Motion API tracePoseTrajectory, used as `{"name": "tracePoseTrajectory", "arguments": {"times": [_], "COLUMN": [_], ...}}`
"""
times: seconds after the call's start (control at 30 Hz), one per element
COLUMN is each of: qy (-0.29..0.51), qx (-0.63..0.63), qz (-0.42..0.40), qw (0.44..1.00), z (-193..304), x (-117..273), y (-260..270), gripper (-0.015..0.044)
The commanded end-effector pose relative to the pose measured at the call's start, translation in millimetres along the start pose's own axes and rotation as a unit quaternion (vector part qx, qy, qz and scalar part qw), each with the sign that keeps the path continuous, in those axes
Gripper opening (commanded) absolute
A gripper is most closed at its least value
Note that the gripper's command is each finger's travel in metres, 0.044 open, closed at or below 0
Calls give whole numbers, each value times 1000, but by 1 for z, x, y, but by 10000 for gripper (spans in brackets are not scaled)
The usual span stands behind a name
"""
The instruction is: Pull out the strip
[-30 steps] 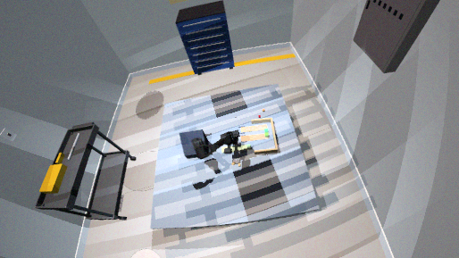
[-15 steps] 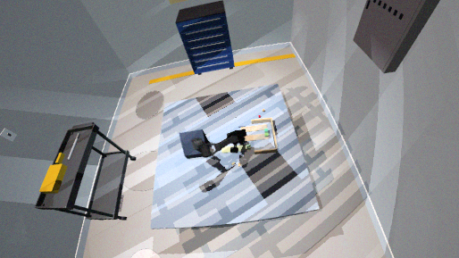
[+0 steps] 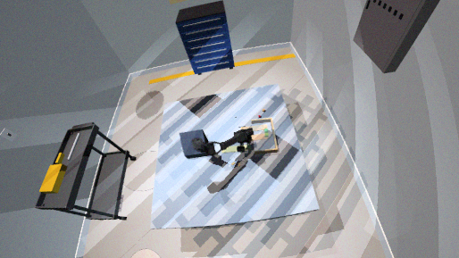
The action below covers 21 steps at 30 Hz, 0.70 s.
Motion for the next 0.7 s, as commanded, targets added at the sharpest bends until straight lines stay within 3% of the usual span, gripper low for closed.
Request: {"name": "tracePoseTrajectory", "arguments": {"times": [0.0,0.37,0.6,0.67], "qy": [2,1,1,1], "qx": [4,4,4,4], "qz": [0,0,0,0], "qw": [1000,1000,1000,1000], "z": [-16,-51,-52,-52], "x": [1,3,-6,-9], "y": [2,7,8,8], "gripper": [440,440,256,250]}}
Point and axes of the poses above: the point midway between the two fingers, 35 mm back from their tips, its own x axis back along the fingers, its own y axis across the jaws, z = x × y, the point moved 1 cm from there along x, back along the fingers
